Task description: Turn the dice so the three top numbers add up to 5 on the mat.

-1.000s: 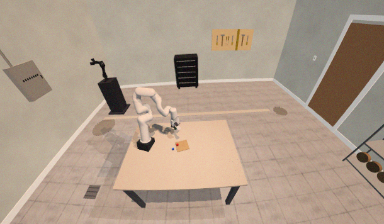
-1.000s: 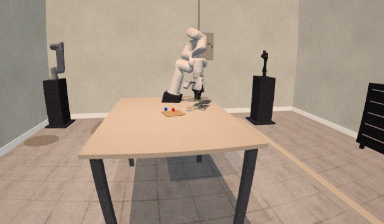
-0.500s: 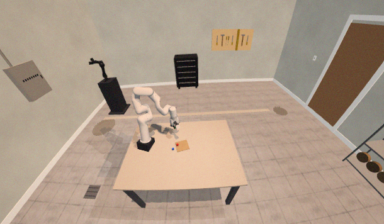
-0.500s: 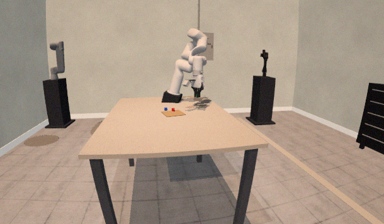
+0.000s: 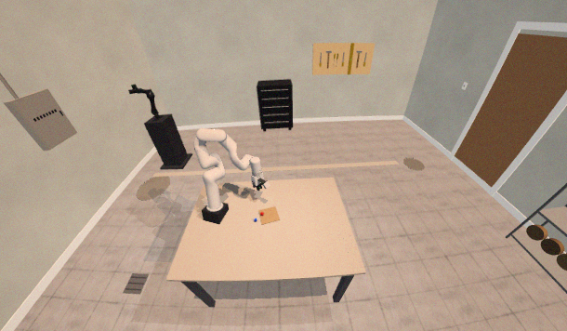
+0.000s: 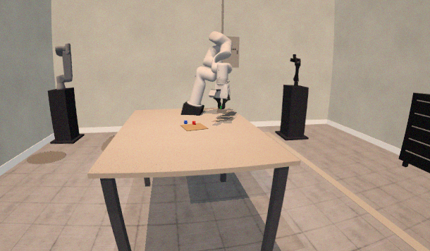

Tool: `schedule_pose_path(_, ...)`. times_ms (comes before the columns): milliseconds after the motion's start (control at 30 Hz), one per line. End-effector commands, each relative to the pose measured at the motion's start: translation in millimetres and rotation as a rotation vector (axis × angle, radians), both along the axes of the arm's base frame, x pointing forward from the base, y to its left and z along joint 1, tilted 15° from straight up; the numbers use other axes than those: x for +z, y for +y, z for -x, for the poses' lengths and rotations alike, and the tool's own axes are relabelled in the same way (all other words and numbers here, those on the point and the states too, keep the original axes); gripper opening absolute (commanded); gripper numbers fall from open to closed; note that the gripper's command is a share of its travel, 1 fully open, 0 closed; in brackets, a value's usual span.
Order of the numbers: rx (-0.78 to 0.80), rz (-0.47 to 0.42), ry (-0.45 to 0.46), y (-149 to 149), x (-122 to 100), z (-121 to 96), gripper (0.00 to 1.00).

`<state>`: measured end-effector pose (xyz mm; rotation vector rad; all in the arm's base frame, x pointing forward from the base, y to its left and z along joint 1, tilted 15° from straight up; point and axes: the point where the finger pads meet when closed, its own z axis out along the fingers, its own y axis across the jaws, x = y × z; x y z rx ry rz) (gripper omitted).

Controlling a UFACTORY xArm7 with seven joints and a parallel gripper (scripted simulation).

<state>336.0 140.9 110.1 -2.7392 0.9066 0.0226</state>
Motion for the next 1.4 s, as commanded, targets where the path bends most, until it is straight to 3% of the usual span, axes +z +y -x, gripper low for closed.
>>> schedule_pose_path(0,0.166,0.001,-0.050,2,1,-1,0.15)
schedule_pose_path(233,0.388,0.016,-0.108,4,1,-2,0.15)
schedule_pose_path(300,0.388,0.016,-0.108,4,1,-2,0.15)
schedule_pose_path(367,0.508,0.025,-0.139,5,1,-2,0.15)
schedule_pose_path(1367,1.408,0.091,-0.369,14,-4,-3,0.15)
